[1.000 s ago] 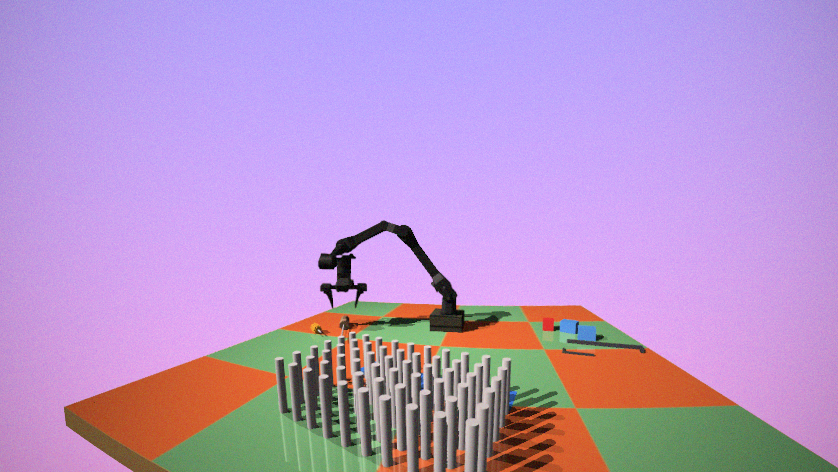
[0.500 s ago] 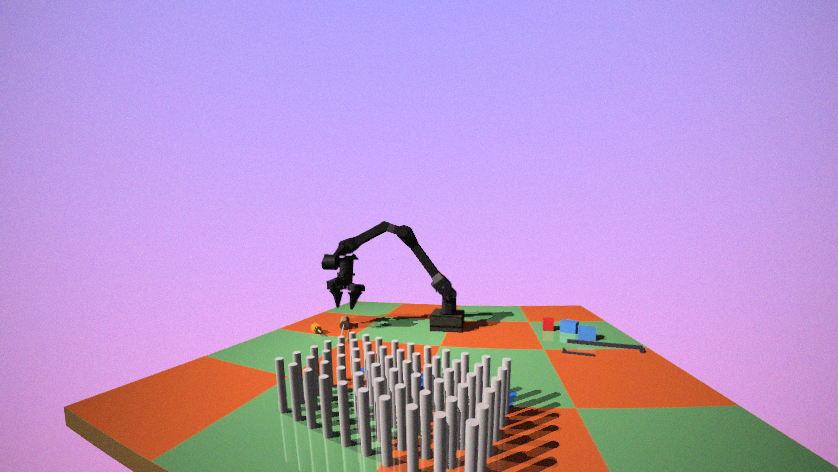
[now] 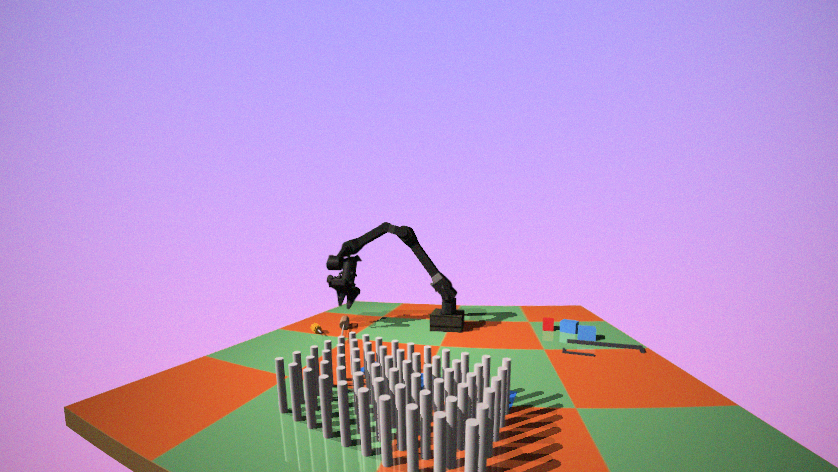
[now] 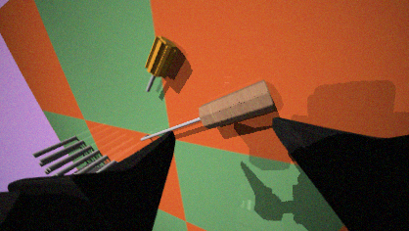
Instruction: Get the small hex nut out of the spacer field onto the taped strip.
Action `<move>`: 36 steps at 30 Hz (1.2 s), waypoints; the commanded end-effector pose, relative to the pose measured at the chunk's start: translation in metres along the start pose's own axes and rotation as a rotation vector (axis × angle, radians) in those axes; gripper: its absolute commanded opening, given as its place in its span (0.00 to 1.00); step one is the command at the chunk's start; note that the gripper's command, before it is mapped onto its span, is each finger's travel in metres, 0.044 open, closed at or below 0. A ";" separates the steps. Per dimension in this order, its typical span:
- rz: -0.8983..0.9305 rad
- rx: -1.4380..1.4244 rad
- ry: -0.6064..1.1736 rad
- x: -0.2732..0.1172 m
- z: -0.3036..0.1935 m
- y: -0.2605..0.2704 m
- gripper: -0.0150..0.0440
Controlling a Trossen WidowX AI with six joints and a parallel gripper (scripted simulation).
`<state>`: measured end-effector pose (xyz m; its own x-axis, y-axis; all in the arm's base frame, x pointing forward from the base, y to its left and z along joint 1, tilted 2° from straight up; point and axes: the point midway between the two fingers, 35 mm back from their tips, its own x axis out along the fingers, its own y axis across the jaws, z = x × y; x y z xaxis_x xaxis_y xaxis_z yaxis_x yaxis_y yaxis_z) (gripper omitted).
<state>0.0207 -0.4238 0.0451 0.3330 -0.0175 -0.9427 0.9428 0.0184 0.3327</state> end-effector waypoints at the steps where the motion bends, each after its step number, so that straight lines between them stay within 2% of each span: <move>1: 0.182 0.919 0.055 -0.003 -0.001 -0.005 1.00; 5: 0.214 1.150 0.088 -0.005 -0.001 -0.006 1.00; 20: 0.215 1.160 0.090 -0.005 -0.001 -0.006 1.00; 26: 0.215 1.160 0.090 -0.005 -0.001 -0.006 0.73; 36: 0.215 1.160 0.090 -0.002 -0.001 -0.006 0.73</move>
<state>0.0135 -0.4230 0.0479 0.5255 -0.0548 -0.8490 0.3337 -0.9047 0.2649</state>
